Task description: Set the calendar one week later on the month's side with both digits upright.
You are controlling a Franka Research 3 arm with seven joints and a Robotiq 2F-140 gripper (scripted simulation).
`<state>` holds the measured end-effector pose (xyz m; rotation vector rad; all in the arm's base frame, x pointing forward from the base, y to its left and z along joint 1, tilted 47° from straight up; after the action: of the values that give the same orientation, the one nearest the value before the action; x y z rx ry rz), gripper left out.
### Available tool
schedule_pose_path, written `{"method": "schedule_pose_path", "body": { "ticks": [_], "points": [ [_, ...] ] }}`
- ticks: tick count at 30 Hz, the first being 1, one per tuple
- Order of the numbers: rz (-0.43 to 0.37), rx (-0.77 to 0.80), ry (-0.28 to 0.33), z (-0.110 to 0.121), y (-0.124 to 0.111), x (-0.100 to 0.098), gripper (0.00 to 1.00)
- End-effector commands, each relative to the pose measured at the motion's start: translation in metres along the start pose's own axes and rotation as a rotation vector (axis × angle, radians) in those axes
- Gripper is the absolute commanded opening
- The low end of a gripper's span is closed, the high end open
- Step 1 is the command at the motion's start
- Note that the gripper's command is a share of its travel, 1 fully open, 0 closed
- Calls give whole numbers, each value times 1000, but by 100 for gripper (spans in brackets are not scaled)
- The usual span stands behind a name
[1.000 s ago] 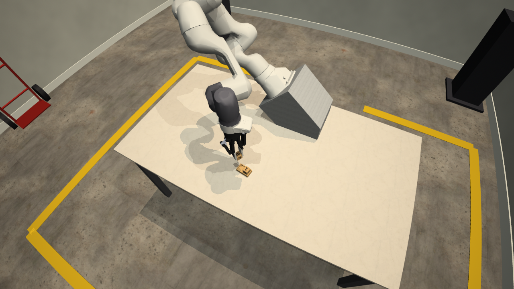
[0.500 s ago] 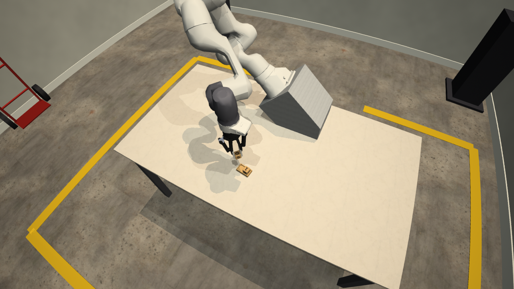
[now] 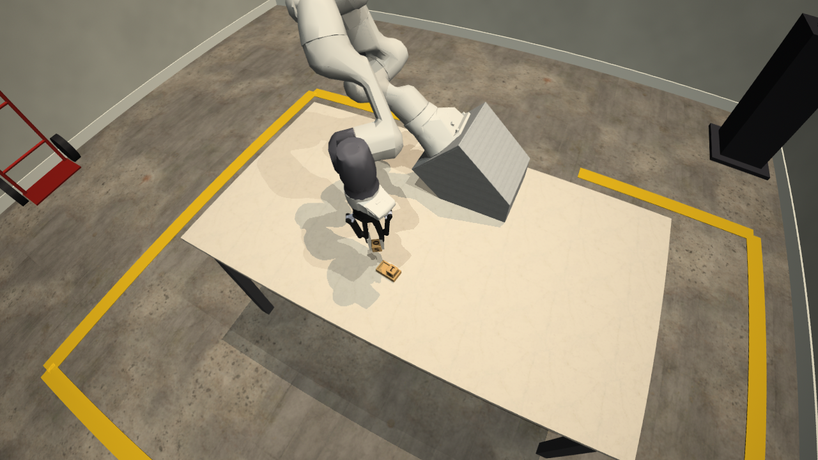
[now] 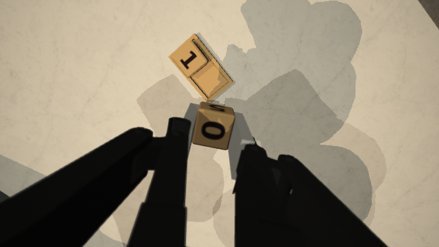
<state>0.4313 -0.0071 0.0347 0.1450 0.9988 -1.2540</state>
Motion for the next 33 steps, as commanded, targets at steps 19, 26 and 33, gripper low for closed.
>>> {"method": "schedule_pose_path", "body": {
  "ticks": [19, 26, 33],
  "points": [
    [12, 540, 5, 7, -7, 1, 16],
    [13, 691, 6, 11, -10, 1, 16],
    [13, 822, 7, 14, -13, 1, 16]
  ]
}}
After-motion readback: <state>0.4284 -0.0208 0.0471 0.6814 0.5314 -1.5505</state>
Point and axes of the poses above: the point where the finger pads meet when closed, its own x axis out along the fingers, its own z axis across the jaws, y = z × x, the point moved 7 cm from there along -x, back along the fingers, and after that the axes turned 2 degrees about -x, right-handed, at the moved point
